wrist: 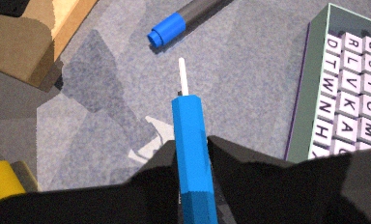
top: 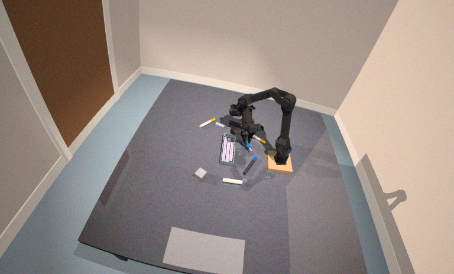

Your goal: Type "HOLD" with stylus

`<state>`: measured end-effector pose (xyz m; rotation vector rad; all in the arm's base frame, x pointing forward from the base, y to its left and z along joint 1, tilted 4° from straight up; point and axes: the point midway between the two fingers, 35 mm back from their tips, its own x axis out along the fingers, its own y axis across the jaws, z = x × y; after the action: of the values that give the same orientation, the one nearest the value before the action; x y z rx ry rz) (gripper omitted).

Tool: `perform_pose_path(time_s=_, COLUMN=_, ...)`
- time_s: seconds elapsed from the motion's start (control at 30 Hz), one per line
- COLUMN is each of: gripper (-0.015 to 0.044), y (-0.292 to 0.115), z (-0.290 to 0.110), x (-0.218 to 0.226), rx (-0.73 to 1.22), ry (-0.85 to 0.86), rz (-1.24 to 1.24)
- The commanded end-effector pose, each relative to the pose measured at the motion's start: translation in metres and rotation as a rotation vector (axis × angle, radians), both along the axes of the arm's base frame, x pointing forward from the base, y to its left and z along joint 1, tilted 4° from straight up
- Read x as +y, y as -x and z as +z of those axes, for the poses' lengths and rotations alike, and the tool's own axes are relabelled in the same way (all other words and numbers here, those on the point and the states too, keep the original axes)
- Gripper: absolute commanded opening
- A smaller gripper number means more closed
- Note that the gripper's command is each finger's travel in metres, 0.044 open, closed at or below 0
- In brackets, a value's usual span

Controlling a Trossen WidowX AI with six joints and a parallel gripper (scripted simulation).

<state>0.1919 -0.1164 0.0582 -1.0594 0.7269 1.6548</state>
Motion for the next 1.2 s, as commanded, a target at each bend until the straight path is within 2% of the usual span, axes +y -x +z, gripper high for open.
perform_pose_path(time_s=0.0, gripper=0.0000, y=-0.001, z=0.023, x=0.000, rx=-0.013, ry=0.011, rz=-0.001)
perform_pose_path(time_s=0.23, gripper=0.0000, y=0.000, z=0.022, x=0.002, rx=0.008, ry=0.043, rz=0.015)
perform_pose_path(time_s=0.7, gripper=0.0000, y=-0.003, z=0.013, x=0.011, rx=0.139, ry=0.381, rz=0.116)
perform_pose_path(time_s=1.17, gripper=0.0000, y=-0.018, z=0.018, x=0.017, rx=0.120, ry=0.754, rz=0.159)
